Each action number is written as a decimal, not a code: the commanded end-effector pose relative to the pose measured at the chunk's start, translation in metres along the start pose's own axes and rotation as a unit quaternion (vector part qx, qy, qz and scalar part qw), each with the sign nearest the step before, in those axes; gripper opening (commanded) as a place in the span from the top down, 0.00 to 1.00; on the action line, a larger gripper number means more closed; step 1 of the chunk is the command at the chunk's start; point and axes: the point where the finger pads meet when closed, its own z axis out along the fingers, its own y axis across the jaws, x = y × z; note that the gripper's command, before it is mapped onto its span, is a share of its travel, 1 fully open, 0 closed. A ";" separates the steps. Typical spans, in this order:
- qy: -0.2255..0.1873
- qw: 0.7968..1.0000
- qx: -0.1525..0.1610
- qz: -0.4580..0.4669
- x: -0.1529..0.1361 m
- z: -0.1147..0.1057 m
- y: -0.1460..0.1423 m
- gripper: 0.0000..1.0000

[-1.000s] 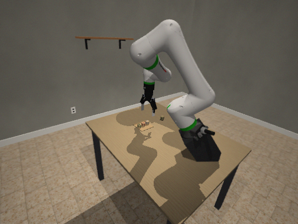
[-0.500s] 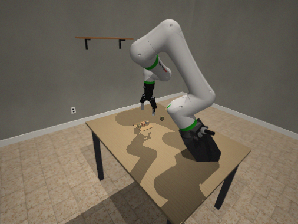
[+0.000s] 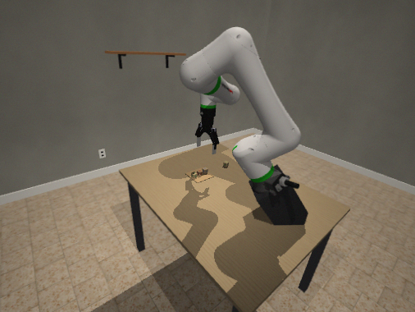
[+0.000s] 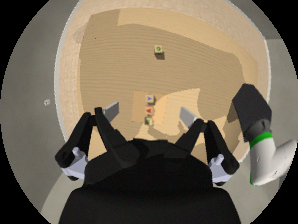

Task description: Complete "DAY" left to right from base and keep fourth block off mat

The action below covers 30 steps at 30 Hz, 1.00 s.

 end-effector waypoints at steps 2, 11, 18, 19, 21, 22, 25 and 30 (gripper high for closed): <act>0.000 1.000 0.000 0.000 0.000 -0.016 0.000 0.00; 0.000 1.000 0.000 0.000 0.000 -0.018 0.000 0.00; 0.000 1.000 0.000 0.000 0.000 -0.018 0.000 0.00; 0.000 1.000 0.000 0.000 0.000 -0.018 0.000 0.00; 0.000 1.000 0.000 0.000 0.000 -0.018 0.000 0.00; 0.000 1.000 0.000 0.000 0.000 -0.018 0.000 0.00; 0.000 1.000 0.000 0.000 0.000 -0.018 0.000 0.00; 0.000 1.000 0.000 0.000 0.000 -0.018 0.000 0.00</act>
